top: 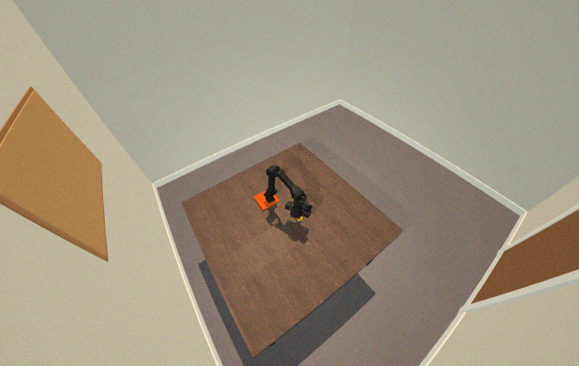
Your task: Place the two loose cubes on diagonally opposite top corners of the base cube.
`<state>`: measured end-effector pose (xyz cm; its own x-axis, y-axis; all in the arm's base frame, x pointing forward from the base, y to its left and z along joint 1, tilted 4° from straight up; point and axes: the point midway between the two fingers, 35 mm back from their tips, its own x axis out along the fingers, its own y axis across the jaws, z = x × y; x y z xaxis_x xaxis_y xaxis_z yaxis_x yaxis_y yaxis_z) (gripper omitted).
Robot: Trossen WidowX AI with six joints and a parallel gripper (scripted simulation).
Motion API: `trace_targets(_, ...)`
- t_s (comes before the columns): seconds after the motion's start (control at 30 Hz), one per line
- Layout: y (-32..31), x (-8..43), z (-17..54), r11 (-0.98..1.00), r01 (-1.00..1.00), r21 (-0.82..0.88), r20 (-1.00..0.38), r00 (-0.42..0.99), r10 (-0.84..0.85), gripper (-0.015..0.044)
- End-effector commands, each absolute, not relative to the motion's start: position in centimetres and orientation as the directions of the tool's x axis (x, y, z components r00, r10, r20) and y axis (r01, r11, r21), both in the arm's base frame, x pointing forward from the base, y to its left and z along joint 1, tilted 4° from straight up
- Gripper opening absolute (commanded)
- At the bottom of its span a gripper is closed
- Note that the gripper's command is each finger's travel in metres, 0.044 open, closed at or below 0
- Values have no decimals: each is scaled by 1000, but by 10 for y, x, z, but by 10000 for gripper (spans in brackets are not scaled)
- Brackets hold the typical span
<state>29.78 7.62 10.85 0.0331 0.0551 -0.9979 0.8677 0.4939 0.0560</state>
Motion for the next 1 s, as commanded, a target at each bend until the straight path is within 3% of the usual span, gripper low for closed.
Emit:
trace_targets(0.0, 77, 297, 99, 481, 875, 51, -998, 22, 65, 105)
trace_targets(0.97, 77, 298, 90, 474, 879, 51, -997, 19, 72, 105)
